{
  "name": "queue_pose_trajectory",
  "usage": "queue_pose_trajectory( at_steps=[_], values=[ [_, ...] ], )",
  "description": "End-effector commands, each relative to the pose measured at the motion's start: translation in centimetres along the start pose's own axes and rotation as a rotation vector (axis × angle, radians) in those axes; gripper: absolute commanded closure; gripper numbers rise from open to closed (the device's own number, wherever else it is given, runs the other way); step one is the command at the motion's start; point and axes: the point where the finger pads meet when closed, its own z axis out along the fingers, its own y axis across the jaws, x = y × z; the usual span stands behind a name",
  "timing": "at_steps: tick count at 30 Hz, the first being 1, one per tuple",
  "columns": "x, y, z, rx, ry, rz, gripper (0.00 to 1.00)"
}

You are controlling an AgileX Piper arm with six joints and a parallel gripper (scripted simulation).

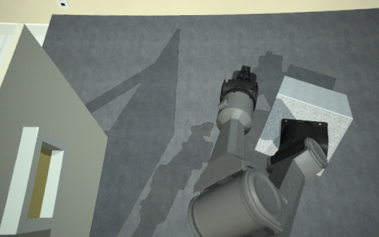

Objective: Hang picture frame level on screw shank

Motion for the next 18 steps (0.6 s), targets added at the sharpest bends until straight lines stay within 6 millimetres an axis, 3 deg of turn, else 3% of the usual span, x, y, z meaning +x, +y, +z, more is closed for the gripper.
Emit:
queue_pose_trajectory(
  at_steps=[1, 8, 17, 18],
  values=[
    [-0.3, -0.9, -0.2, 0.055, 0.005, -0.026, 0.0],
    [-2.4, -4.3, -1.7, 0.274, -0.023, -0.14, 0.0],
    [-8.8, -7.4, -6.2, 0.597, -0.181, -0.328, 0.0],
    [-8.8, -7.4, -6.2, 0.597, -0.181, -0.328, 0.0]
  ],
)
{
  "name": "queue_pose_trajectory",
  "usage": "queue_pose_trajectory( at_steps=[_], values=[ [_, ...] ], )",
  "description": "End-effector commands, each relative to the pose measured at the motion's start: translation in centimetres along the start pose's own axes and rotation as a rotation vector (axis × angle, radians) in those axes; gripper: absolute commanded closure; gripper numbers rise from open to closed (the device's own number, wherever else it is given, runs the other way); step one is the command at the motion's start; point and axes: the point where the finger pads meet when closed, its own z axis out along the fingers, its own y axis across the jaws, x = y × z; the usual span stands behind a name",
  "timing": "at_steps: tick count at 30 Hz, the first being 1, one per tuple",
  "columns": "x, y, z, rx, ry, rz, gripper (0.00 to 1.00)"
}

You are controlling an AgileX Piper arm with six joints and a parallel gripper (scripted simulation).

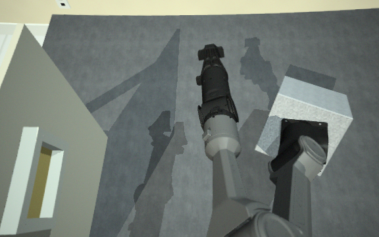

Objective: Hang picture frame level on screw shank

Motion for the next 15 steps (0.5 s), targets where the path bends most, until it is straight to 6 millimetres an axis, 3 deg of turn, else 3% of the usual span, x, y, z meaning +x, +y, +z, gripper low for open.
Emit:
queue_pose_trajectory(
  at_steps=[1, 7, 15],
  values=[
    [-0.4, -0.5, 0.0, 0.023, -0.01, -0.011, 0.0],
    [-5.9, -3.8, -2.4, 0.222, -0.187, -0.105, 0.0],
    [-13.7, -5.7, -7.9, 0.428, -0.481, -0.201, 0.0]
  ],
)
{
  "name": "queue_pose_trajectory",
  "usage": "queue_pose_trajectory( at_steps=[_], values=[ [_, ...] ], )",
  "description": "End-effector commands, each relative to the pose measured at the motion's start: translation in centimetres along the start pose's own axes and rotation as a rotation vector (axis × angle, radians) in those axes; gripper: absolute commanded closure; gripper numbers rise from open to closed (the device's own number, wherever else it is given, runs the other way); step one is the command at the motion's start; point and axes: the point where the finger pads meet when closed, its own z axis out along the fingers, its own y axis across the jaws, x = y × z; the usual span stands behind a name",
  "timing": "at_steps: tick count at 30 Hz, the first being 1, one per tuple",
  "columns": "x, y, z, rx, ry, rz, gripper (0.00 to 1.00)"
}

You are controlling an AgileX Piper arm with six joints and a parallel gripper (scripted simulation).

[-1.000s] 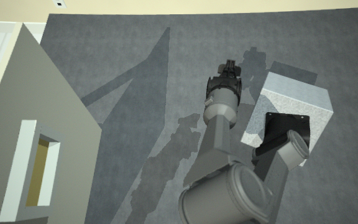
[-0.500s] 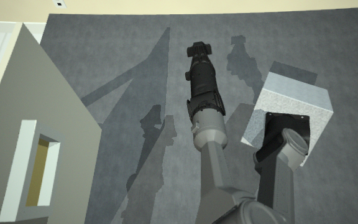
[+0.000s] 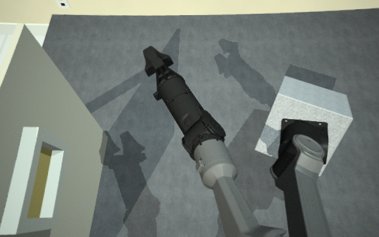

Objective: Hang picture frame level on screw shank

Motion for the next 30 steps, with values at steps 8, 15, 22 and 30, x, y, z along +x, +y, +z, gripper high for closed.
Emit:
queue_pose_trajectory(
  at_steps=[8, 15, 22, 30],
  values=[
    [-8.2, -3.4, -2.7, 0.158, -0.312, -0.039, 0.0],
    [-14.4, -4.8, -6.8, 0.249, -0.563, -0.051, 0.0],
    [-17.7, -5.2, -9.8, 0.289, -0.715, -0.051, 0.0],
    [-21.0, -5.4, -13.8, 0.322, -0.895, -0.047, 0.0]
  ],
)
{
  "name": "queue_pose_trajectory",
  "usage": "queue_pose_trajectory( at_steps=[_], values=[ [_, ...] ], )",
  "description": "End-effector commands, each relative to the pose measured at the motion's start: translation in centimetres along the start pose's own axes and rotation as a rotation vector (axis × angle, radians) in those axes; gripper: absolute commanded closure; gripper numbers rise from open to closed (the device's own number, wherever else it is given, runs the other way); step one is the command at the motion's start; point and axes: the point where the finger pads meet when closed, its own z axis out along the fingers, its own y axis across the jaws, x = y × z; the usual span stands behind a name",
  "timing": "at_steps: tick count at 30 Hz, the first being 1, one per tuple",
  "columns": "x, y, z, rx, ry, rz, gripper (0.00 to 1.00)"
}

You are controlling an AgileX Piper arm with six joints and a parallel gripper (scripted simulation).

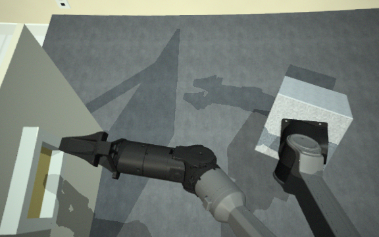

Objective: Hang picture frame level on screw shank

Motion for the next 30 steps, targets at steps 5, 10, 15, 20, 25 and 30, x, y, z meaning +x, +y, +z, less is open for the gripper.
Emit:
queue_pose_trajectory(
  at_steps=[5, 10, 15, 20, 25, 30],
  values=[
    [-2.8, -0.7, -0.2, 0.023, -0.098, 0.011, 0.0],
    [-3.6, -0.8, -0.3, 0.028, -0.125, 0.014, 0.0],
    [-4.2, -0.9, -0.4, 0.032, -0.147, 0.018, 0.0],
    [-4.3, -0.9, -0.4, 0.032, -0.152, 0.018, 0.0],
    [-4.3, -0.9, -0.4, 0.032, -0.152, 0.018, 0.37],
    [-4.3, -0.9, -0.4, 0.032, -0.152, 0.018, 0.37]
  ],
)
